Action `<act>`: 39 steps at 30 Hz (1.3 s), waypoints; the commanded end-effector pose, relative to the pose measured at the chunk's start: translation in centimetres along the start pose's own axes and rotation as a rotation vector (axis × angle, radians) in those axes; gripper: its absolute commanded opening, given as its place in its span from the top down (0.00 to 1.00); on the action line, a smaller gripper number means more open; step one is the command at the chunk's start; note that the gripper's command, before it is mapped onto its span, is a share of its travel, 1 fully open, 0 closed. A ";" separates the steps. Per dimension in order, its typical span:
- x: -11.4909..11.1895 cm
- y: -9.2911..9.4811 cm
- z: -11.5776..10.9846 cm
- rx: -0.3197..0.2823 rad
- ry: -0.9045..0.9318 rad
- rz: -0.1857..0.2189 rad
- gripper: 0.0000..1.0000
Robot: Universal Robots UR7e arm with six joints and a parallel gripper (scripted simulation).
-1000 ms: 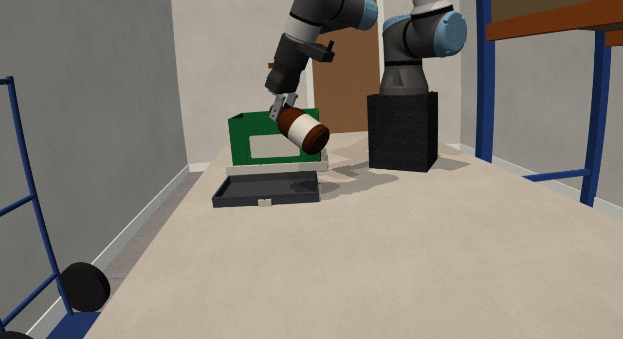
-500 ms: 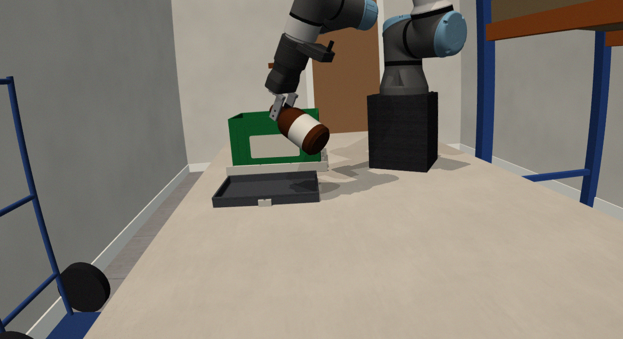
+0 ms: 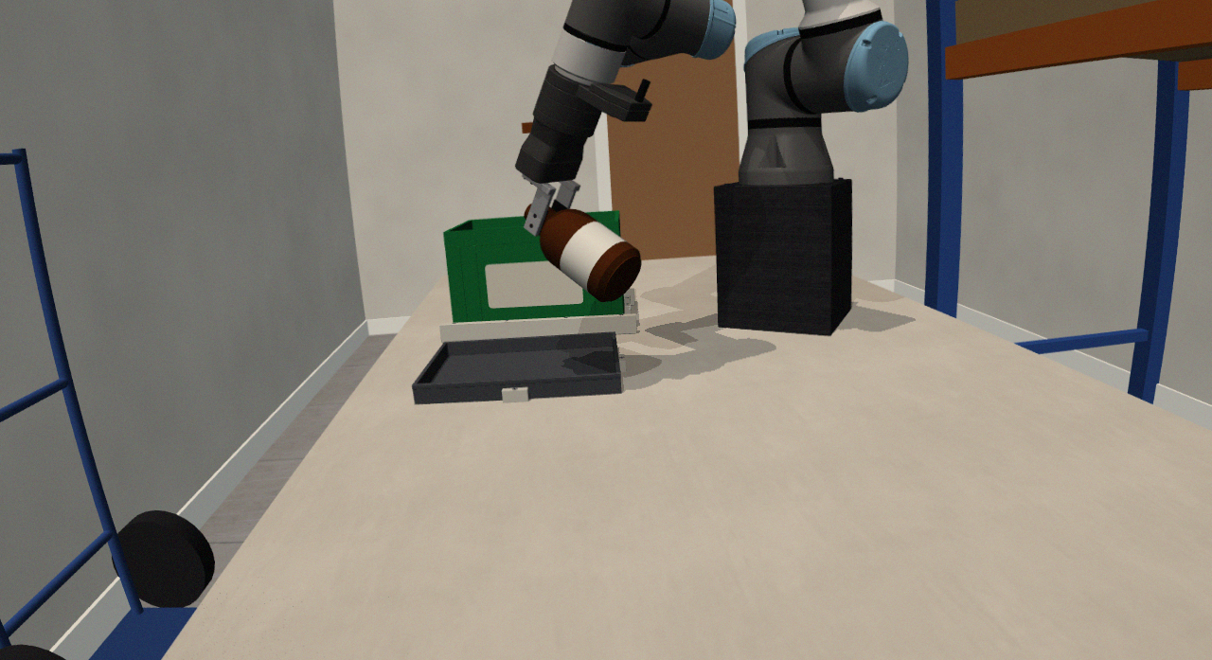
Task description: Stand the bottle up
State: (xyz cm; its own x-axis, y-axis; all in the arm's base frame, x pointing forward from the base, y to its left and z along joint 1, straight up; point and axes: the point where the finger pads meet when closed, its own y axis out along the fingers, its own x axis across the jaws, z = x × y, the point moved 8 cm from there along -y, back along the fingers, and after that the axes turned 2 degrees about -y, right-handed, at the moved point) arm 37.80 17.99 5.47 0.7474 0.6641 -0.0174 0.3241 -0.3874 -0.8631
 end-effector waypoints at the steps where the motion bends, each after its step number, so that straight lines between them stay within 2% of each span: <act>1: 0.0 0.0 0.0 -0.007 0.001 -0.001 1.00; 9: 0.0 0.0 0.2 -0.030 0.000 0.002 1.00; 22: 0.1 0.1 1.0 -0.118 -0.001 0.005 1.00; 39: 0.1 0.1 1.4 -0.173 0.001 0.004 1.00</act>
